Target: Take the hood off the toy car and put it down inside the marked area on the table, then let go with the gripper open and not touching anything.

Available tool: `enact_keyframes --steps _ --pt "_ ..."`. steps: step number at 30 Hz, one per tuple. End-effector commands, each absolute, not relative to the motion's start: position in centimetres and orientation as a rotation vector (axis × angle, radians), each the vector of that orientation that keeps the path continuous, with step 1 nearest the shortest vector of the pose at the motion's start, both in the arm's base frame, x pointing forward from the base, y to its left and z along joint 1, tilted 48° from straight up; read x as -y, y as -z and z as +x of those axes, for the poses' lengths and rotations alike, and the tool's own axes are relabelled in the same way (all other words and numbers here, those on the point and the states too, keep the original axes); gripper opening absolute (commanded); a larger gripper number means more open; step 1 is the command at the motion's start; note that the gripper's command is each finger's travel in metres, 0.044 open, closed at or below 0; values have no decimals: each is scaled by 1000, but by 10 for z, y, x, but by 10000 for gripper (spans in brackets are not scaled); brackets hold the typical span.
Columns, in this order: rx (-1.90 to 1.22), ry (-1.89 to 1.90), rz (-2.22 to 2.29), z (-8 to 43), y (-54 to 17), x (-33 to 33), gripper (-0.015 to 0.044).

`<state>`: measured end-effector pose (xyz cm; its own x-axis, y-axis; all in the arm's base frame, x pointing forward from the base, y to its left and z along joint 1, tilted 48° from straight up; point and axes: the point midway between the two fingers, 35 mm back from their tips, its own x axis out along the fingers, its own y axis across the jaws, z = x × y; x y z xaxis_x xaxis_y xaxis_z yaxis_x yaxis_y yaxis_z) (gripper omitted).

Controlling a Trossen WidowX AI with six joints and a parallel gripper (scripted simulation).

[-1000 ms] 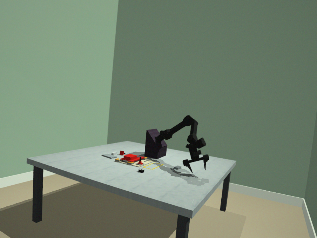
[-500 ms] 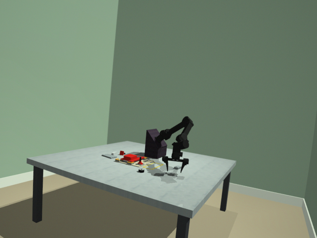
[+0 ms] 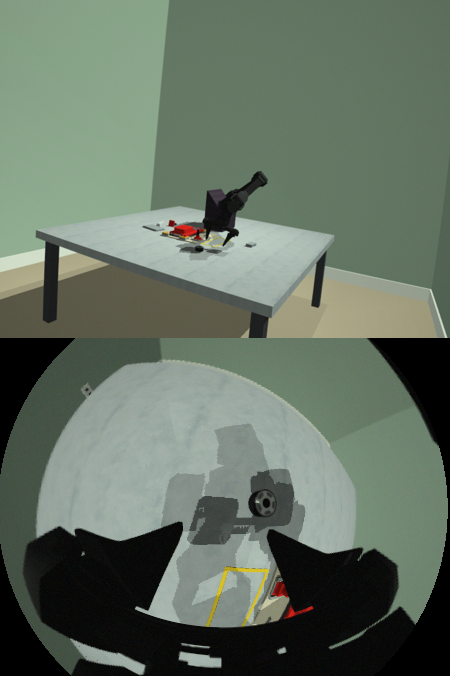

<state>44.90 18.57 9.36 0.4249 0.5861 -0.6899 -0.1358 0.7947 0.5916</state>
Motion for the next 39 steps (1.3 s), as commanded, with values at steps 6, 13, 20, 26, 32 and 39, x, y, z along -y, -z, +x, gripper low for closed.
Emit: enact_keyframes --steps 6,13,20,26,32,39 --pt "-1163 -433 439 441 -48 -131 440" --pt "-1289 -438 424 424 -4 -71 440" --pt "-1403 -488 473 391 34 -14 440" --pt "-1457 -567 575 355 57 27 440" --pt "-1458 -625 663 331 66 48 440" --pt "-1458 -625 663 332 67 46 440"
